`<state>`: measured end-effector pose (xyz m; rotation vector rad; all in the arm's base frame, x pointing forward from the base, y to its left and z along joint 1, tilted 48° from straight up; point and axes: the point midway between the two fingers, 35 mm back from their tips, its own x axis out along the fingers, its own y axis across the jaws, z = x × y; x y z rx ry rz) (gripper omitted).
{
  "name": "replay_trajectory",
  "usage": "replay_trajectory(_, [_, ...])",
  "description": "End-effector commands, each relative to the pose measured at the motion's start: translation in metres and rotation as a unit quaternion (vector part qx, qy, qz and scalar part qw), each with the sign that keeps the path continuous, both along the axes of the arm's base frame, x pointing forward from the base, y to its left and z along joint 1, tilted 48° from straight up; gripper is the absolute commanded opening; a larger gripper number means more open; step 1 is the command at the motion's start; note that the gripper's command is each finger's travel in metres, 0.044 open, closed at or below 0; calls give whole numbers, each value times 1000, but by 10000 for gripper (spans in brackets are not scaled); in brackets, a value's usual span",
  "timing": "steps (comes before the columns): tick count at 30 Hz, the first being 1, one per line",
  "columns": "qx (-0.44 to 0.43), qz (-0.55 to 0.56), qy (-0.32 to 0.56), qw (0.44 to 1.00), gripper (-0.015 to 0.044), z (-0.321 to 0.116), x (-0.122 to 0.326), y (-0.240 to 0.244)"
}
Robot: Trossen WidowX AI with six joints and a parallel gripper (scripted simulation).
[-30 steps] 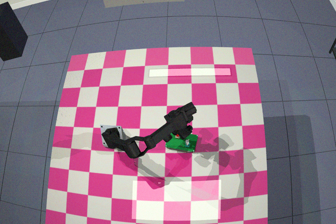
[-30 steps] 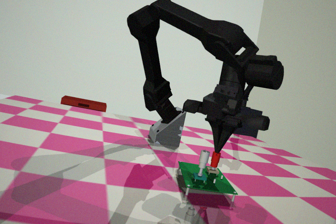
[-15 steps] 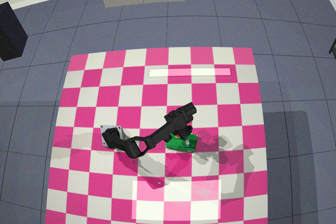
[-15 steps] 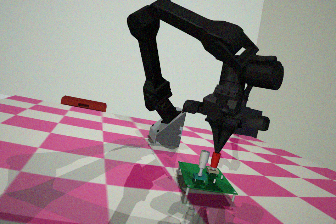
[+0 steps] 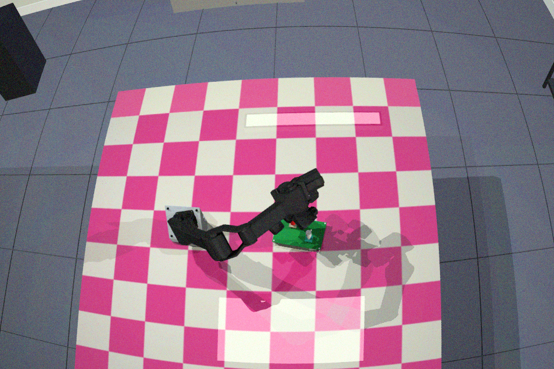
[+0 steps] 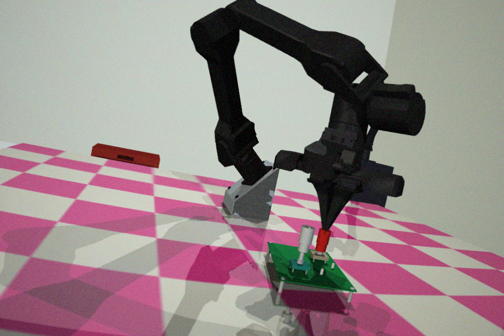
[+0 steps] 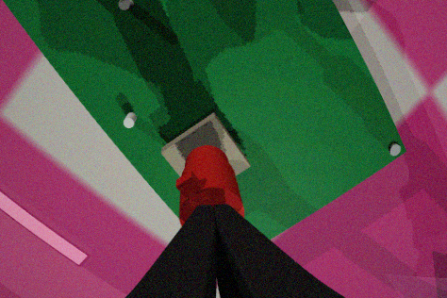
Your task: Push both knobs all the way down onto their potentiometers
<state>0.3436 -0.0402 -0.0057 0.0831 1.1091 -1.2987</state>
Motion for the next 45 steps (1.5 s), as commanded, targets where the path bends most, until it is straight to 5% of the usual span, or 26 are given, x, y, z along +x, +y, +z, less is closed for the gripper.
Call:
replay_trajectory(1, [-2, 1, -1, 1000, 0, 0, 1, -2])
replay_trajectory(23, [-1, 1, -1, 1000, 0, 11, 3, 11])
replay_trajectory(31, [-3, 2, 2, 1000, 210, 7, 2, 6])
replay_trajectory(39, [27, 73, 64, 995, 0, 16, 3, 11])
replay_trajectory(45, [39, 145, 138, 979, 0, 21, 8, 10])
